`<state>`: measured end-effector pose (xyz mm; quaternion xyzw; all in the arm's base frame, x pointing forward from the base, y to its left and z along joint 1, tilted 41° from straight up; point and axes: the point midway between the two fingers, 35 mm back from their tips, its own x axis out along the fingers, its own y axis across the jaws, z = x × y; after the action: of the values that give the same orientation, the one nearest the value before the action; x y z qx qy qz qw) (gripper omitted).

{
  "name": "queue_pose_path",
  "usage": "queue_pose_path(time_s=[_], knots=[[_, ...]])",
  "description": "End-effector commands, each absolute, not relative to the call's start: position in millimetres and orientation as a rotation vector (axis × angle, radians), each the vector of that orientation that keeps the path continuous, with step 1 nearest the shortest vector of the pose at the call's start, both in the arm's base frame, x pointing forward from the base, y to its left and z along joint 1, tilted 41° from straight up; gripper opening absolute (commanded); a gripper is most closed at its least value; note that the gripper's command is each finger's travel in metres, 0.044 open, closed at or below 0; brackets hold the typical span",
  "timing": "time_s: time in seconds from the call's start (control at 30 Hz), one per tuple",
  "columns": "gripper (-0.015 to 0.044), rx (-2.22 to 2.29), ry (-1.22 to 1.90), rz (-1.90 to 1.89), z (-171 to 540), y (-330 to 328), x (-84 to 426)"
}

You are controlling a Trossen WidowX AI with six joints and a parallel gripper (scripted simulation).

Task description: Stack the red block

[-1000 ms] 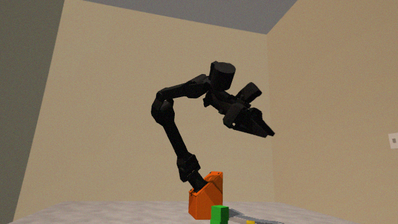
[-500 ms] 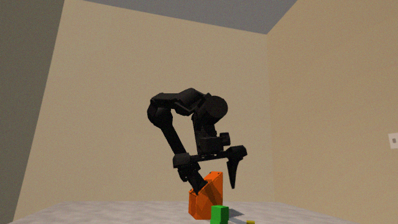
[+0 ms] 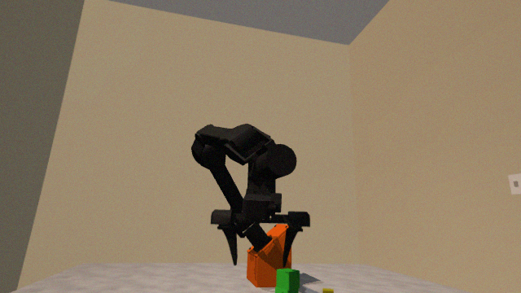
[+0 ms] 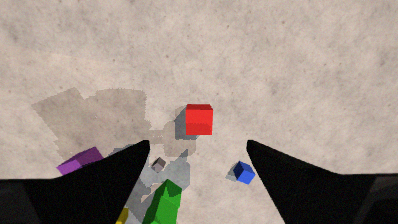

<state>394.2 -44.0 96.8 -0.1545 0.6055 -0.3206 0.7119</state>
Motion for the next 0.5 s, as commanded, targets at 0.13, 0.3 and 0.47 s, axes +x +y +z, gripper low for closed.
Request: queue_pose_path(time_s=[0.13,0.3,0.47], knots=[[0.0440,-0.349,1.345,-0.722,62,-75,395],[0.0440,-0.350,1.345,-0.723,58,-78,393],[0.0440,-0.350,1.345,-0.723,56,-81,393]])
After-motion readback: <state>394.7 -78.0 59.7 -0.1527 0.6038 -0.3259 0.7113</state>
